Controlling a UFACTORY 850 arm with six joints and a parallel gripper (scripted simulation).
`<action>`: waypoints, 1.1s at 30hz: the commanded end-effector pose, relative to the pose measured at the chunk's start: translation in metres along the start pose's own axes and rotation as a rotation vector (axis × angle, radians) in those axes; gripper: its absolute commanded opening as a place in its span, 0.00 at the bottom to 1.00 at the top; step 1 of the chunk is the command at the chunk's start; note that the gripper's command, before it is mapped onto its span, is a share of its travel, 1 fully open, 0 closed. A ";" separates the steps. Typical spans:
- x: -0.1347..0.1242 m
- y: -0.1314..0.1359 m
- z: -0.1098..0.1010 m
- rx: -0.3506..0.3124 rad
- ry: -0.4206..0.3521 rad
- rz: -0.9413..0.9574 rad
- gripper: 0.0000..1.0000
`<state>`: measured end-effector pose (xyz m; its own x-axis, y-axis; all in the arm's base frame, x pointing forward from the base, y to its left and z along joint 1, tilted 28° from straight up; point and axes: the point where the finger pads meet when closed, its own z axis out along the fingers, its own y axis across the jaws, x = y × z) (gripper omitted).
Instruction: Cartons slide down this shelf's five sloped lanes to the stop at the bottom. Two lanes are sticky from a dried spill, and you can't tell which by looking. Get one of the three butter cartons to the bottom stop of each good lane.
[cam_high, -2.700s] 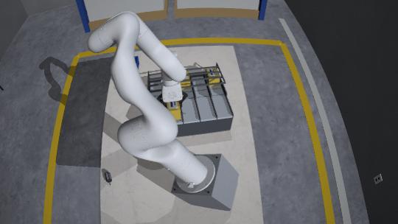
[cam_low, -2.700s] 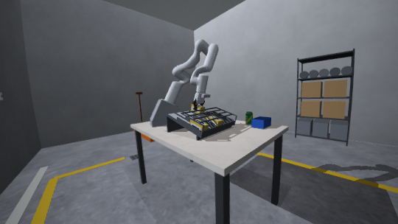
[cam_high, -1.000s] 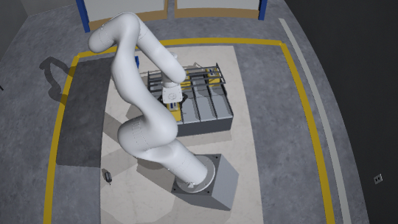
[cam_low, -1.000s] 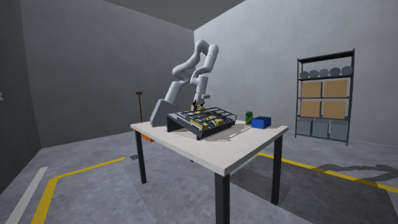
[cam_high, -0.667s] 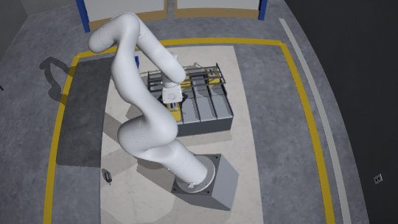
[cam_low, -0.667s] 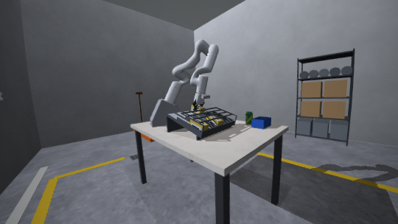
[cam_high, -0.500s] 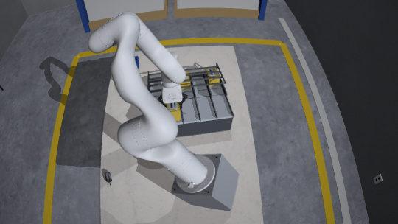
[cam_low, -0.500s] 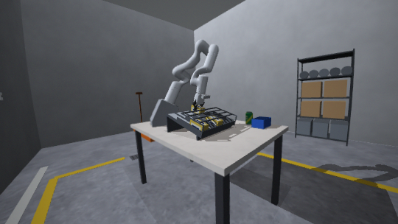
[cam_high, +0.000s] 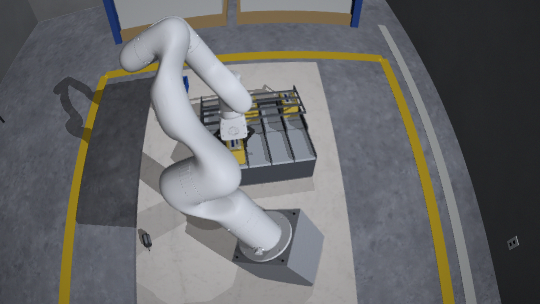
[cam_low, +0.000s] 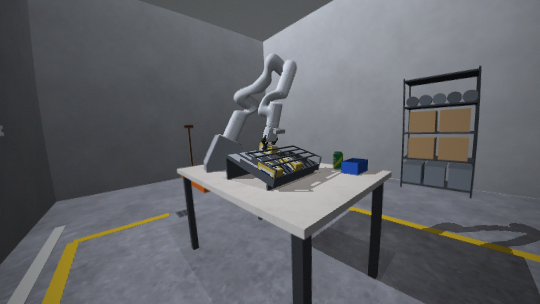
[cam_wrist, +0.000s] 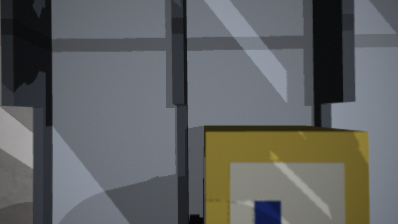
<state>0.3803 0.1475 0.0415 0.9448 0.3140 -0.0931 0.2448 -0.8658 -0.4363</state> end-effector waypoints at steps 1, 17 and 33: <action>0.000 0.000 0.000 -0.001 0.001 0.000 0.76; 0.000 0.000 0.000 0.000 0.001 0.000 0.77; 0.000 0.000 0.000 0.000 0.001 0.000 0.79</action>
<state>0.3803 0.1474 0.0414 0.9448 0.3141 -0.0931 0.2448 -0.8659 -0.4362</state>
